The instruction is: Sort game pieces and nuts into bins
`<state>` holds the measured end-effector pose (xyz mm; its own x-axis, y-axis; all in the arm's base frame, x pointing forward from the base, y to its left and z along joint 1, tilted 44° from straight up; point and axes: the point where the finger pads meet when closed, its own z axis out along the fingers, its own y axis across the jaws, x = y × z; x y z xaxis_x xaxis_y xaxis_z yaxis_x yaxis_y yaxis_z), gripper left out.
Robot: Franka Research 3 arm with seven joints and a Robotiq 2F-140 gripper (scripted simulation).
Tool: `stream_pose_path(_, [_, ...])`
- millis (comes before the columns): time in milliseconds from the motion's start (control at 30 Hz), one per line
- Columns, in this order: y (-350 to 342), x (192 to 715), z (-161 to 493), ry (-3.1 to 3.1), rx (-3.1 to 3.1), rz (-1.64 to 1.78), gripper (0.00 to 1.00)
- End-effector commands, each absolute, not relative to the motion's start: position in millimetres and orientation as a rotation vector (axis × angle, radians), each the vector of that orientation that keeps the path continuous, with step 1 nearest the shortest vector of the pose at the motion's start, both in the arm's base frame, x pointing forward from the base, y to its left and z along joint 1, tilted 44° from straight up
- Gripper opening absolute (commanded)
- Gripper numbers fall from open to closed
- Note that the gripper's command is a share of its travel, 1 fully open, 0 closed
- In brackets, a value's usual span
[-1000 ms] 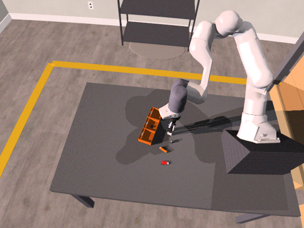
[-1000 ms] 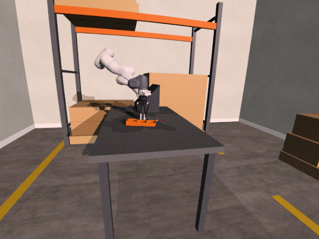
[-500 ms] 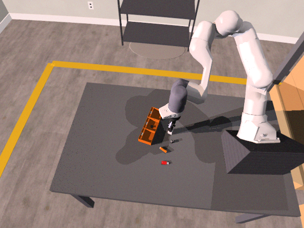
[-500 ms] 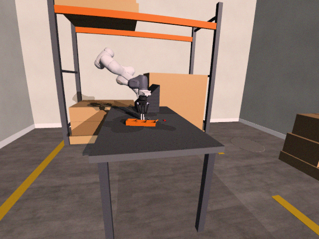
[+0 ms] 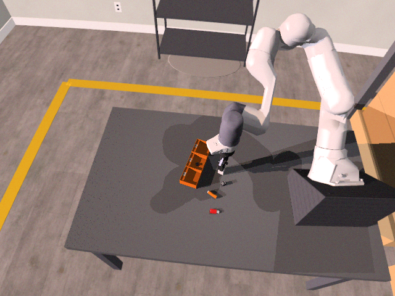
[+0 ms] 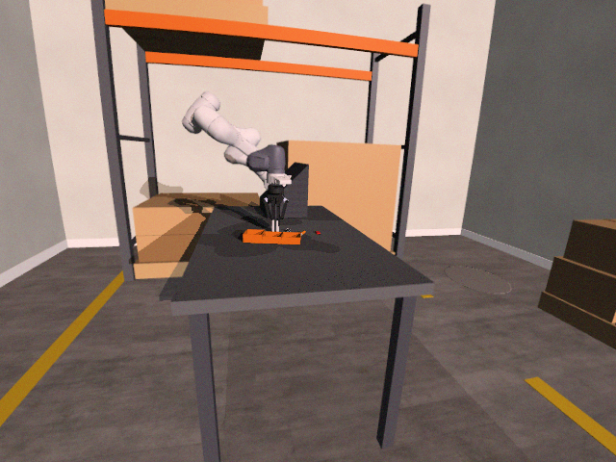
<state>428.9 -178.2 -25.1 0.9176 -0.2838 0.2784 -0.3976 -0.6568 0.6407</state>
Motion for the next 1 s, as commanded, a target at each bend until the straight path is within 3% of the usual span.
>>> stream_pose_path(0, [-179.8,428.8,-25.5,-0.489,2.327,0.200,0.07])
stream_pose_path(967, [-137.9,428.8,17.5,-0.489,2.327,0.200,0.07])
